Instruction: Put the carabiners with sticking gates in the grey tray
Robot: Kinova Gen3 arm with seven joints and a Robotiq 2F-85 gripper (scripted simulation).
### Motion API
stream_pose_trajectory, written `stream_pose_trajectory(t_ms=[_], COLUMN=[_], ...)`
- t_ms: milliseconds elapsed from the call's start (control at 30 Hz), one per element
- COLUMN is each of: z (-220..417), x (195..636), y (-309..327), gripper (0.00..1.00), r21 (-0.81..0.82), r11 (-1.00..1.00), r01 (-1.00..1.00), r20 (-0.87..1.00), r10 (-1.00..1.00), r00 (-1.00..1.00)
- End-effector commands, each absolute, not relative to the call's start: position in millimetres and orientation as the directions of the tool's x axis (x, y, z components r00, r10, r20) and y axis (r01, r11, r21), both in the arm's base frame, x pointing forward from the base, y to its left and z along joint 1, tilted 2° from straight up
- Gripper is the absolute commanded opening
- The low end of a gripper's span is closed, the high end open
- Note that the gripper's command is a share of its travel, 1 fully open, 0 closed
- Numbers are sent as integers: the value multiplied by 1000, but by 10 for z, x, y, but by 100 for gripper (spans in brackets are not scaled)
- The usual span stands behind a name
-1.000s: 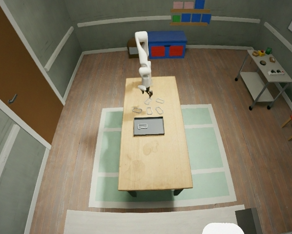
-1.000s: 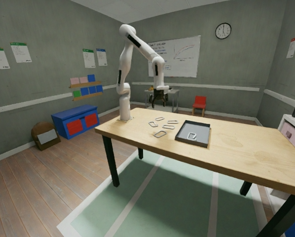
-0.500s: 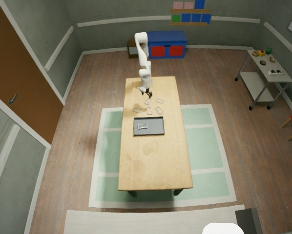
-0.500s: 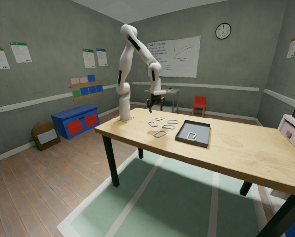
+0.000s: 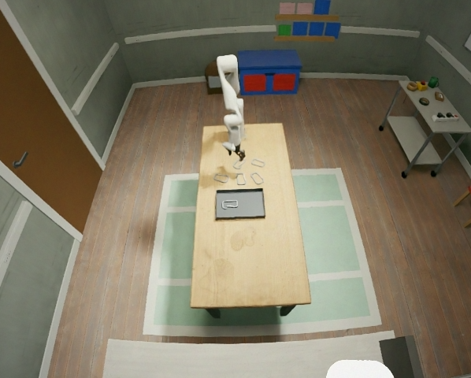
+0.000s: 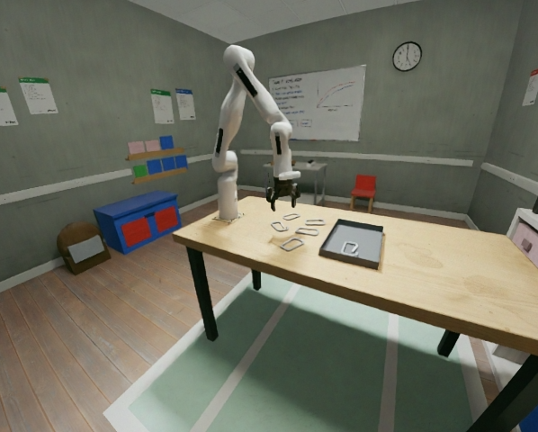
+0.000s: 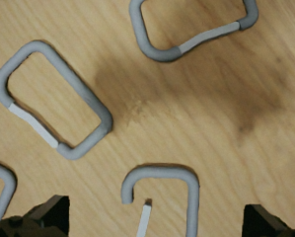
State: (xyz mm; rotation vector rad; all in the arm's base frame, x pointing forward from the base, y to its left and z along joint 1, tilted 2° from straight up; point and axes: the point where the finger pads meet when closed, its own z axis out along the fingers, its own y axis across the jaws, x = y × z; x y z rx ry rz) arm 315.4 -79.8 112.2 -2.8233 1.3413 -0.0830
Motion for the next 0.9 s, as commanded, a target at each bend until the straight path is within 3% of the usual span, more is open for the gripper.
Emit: stream_pose_trajectory(t_ms=[0, 333, 367, 867], z=[948, 948, 451, 451], x=[3100, 3100, 3109, 3109], y=[-777, -777, -771, -771], gripper=[100, 100, 100, 100], r21=[-21, -21, -19, -19], r11=[-634, -634, -634, -634], r01=[-773, -773, -773, -773], r20=[23, 23, 21, 21], r10=[-774, -774, -773, -773], r00=[633, 633, 634, 634])
